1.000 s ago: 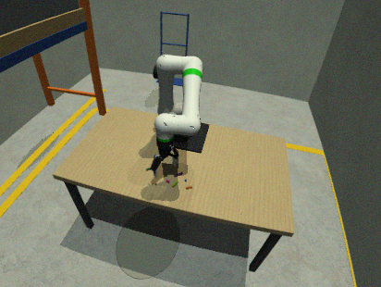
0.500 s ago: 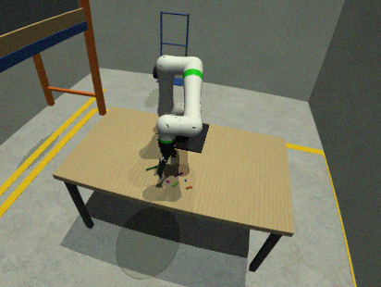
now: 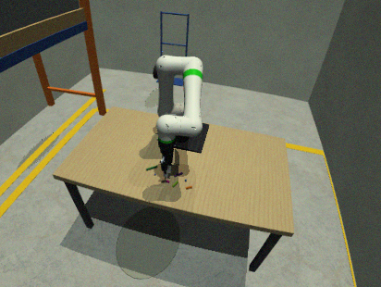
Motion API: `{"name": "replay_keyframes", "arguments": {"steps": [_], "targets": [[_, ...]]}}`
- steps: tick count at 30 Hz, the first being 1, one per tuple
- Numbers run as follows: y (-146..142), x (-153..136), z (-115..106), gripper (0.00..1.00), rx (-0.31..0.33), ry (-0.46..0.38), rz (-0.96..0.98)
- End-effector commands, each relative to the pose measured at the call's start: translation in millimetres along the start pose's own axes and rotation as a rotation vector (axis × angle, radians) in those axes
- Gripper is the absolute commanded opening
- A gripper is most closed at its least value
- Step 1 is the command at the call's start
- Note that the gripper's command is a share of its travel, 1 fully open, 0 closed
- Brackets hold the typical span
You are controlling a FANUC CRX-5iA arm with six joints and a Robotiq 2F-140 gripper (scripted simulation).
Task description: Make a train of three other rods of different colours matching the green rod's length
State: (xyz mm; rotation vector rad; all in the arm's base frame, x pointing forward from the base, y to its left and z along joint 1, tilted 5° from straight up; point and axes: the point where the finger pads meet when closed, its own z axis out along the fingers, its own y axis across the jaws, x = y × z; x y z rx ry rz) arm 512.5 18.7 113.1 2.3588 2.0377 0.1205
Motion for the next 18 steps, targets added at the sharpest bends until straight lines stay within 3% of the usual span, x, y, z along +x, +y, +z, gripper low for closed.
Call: {"name": "replay_keyframes", "arguments": {"steps": [1, 18], "targets": [[0.2, 0.0, -0.2, 0.15, 0.0, 0.0, 0.0], [0.2, 0.0, -0.2, 0.15, 0.0, 0.0, 0.0]]}}
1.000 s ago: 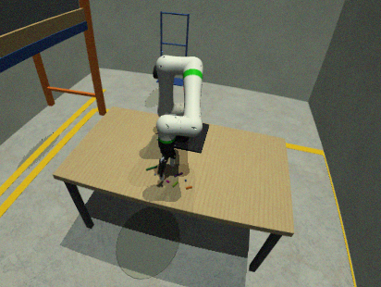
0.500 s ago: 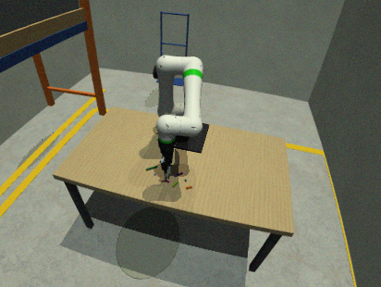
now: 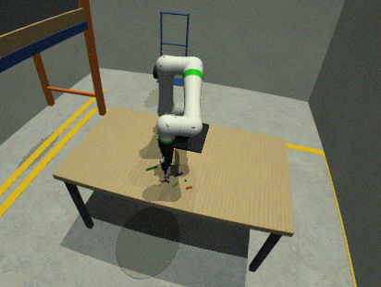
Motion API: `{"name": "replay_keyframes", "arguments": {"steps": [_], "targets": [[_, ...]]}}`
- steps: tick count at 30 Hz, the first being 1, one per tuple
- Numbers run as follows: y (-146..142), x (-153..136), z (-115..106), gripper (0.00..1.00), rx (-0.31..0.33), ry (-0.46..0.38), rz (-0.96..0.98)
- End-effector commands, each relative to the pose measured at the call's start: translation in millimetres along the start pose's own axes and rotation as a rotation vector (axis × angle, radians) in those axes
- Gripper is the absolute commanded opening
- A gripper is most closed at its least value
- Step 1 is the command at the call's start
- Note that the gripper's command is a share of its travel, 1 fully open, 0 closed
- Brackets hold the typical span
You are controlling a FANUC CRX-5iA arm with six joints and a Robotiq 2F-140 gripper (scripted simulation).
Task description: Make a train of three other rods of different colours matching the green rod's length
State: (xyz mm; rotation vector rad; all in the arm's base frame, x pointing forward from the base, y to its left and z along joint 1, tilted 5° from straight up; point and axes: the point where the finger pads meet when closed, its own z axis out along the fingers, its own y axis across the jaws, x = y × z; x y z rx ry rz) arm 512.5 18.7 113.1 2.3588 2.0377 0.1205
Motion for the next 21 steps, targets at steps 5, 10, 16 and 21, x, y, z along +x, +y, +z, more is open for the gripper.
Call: {"name": "replay_keyframes", "arguments": {"steps": [5, 10, 16, 21], "targets": [[0.2, 0.0, -0.1, 0.15, 0.0, 0.0, 0.0], [0.2, 0.0, 1.2, 0.15, 0.0, 0.0, 0.0], [0.2, 0.0, 3.6, 0.15, 0.0, 0.0, 0.0], [0.3, -0.1, 8.4, 0.15, 0.0, 0.0, 0.0]]}}
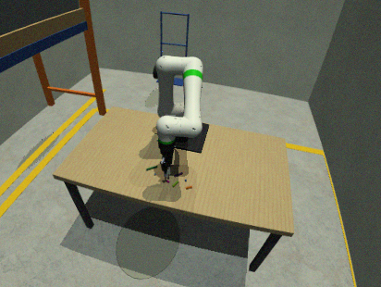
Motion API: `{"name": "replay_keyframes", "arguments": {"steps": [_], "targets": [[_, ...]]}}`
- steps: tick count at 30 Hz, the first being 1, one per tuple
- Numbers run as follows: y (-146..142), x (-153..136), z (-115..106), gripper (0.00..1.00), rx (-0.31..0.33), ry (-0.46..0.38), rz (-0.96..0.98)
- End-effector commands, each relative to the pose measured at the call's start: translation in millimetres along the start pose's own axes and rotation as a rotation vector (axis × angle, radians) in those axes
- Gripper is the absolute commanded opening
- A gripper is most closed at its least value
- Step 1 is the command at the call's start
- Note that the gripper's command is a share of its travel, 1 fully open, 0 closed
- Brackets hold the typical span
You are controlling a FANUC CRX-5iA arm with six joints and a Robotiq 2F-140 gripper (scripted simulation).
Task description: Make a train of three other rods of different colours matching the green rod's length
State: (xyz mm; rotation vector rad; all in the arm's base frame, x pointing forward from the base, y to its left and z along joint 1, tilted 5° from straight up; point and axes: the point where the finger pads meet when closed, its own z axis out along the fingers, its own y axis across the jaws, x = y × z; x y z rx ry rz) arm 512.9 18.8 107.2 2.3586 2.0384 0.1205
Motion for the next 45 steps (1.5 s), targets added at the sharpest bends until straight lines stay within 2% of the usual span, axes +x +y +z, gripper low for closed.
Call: {"name": "replay_keyframes", "arguments": {"steps": [1, 24, 45], "targets": [[0.2, 0.0, 3.6, 0.15, 0.0, 0.0, 0.0], [0.5, -0.5, 35.0, 0.15, 0.0, 0.0, 0.0], [0.6, -0.7, 45.8, 0.15, 0.0, 0.0, 0.0]]}}
